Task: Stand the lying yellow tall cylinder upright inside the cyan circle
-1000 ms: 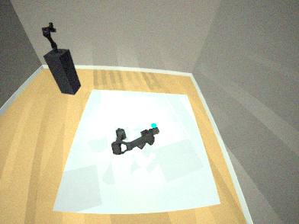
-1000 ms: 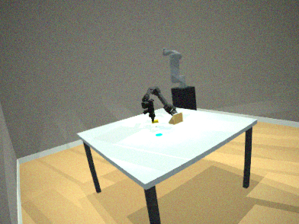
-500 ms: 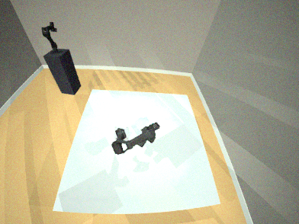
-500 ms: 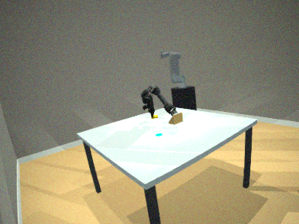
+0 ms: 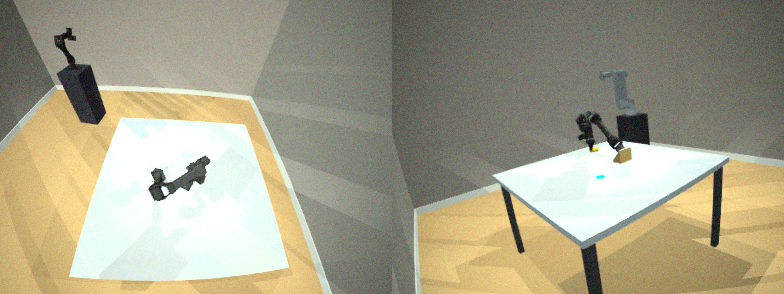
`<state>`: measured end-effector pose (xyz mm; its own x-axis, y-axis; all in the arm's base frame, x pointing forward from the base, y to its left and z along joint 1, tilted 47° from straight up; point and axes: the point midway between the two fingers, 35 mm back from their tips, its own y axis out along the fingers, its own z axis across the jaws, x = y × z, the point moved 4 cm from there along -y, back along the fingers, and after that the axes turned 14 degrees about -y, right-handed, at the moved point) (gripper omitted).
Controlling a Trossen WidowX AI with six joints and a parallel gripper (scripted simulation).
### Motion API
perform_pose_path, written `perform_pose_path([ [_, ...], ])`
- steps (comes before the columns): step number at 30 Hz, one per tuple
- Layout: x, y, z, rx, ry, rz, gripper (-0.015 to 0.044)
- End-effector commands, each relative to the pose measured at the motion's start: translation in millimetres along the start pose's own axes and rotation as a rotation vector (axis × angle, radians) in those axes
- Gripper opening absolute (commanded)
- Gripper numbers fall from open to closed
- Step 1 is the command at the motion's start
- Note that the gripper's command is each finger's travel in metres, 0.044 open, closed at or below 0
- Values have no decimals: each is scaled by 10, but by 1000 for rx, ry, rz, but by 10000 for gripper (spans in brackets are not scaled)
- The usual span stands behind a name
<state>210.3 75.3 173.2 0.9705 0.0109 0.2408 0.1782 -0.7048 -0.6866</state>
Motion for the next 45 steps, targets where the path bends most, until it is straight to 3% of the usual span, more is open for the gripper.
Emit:
perform_pose_path([
  [1, 59, -55, 90, 6, -78, -2, 105],
  [45, 475, -296, 1305, 15, -969, -10, 105],
])
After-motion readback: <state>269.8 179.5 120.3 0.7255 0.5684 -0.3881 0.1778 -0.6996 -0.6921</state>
